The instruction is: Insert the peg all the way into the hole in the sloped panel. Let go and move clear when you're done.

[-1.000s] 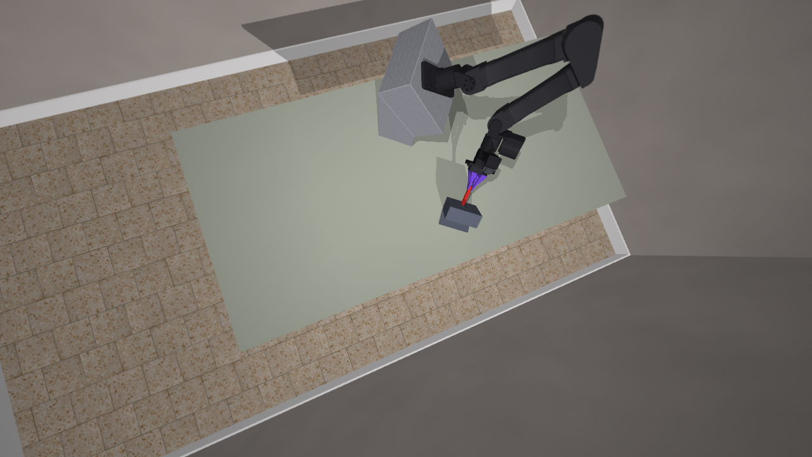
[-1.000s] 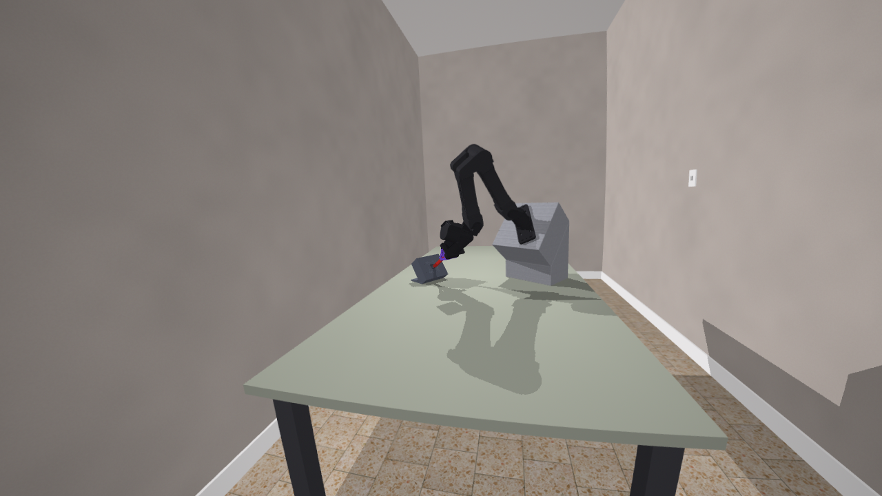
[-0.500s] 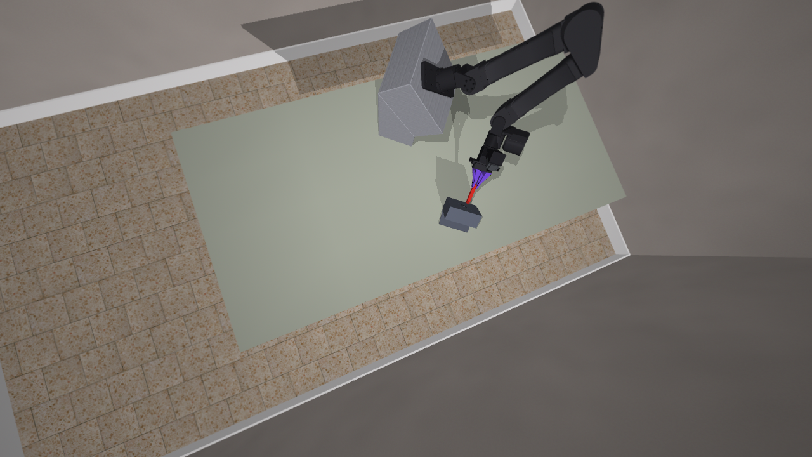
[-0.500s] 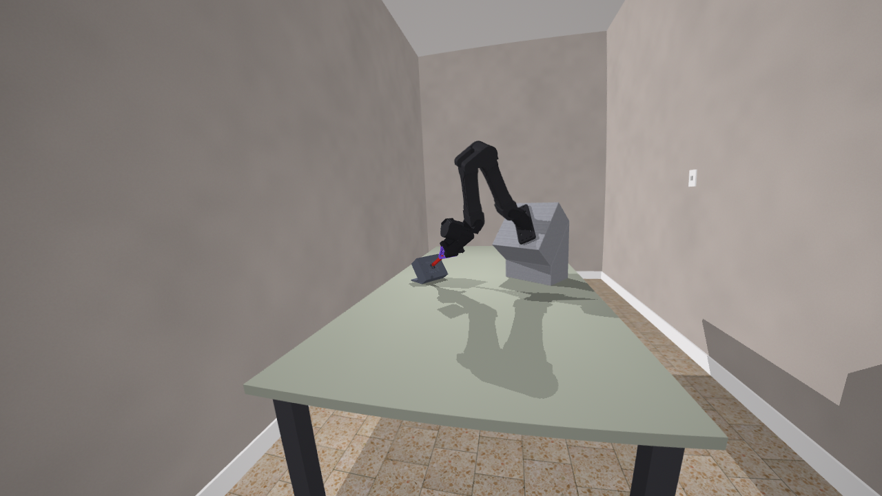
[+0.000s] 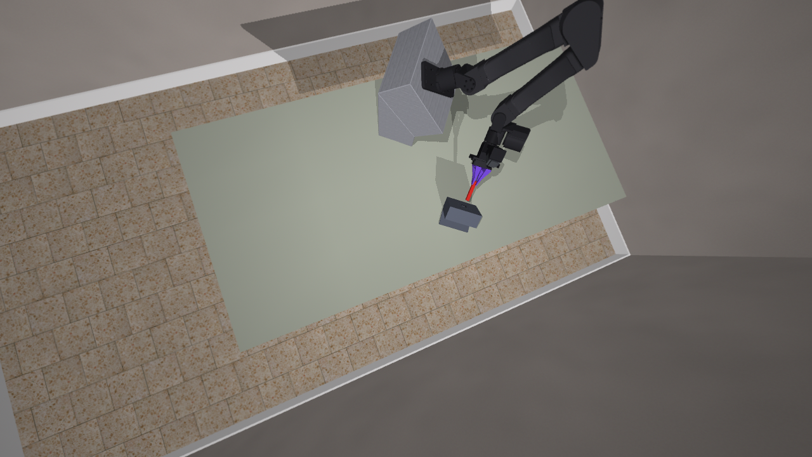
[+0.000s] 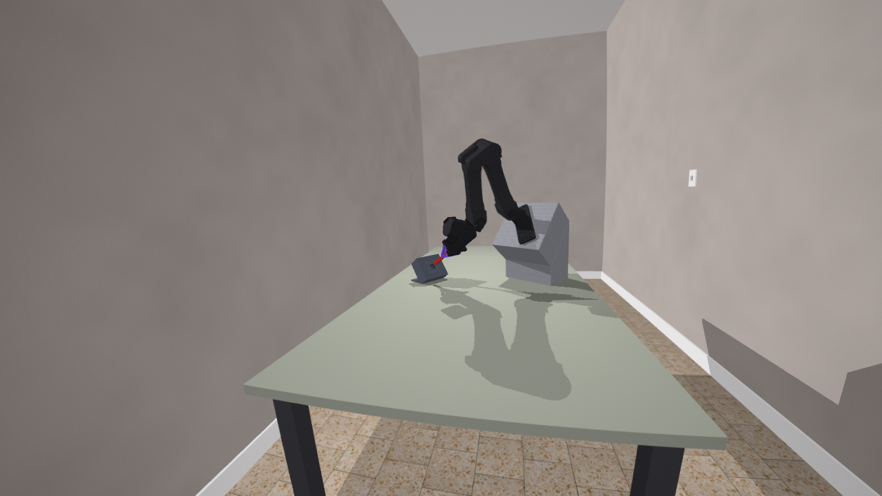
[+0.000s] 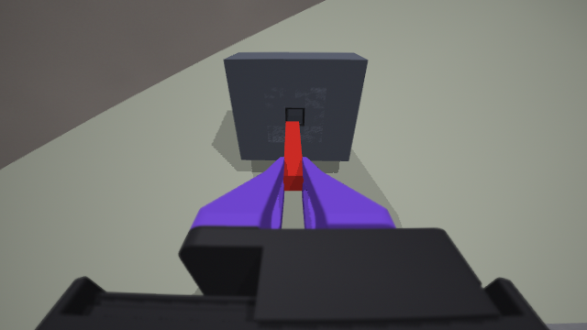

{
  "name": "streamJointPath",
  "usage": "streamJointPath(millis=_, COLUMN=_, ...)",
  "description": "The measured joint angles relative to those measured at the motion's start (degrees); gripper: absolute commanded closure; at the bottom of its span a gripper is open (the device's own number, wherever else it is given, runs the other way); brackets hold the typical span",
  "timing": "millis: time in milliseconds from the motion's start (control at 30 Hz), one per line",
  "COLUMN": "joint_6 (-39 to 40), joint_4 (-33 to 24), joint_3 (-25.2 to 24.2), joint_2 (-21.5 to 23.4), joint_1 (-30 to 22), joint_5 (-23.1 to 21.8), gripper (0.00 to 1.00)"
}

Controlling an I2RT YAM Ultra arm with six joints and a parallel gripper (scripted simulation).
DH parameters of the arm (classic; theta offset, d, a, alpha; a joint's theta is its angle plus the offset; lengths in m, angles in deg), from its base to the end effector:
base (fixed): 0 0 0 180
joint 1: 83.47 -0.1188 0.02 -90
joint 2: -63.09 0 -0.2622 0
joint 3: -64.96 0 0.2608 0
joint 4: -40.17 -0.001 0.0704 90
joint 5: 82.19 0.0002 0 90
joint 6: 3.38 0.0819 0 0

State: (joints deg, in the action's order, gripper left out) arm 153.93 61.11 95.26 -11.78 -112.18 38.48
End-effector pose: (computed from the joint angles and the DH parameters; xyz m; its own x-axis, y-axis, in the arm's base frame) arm 0.2532 0.0922 0.1322 -0.1387 0.8288 -0.5420 0.3231 0.5552 0.7664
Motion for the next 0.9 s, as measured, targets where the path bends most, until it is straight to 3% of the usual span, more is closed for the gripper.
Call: streamJointPath(millis=900, joint_6=0.07, joint_4=0.02, joint_3=-0.35, joint_2=-1.64, joint_1=0.46, joint_5=0.00, gripper=1.00)
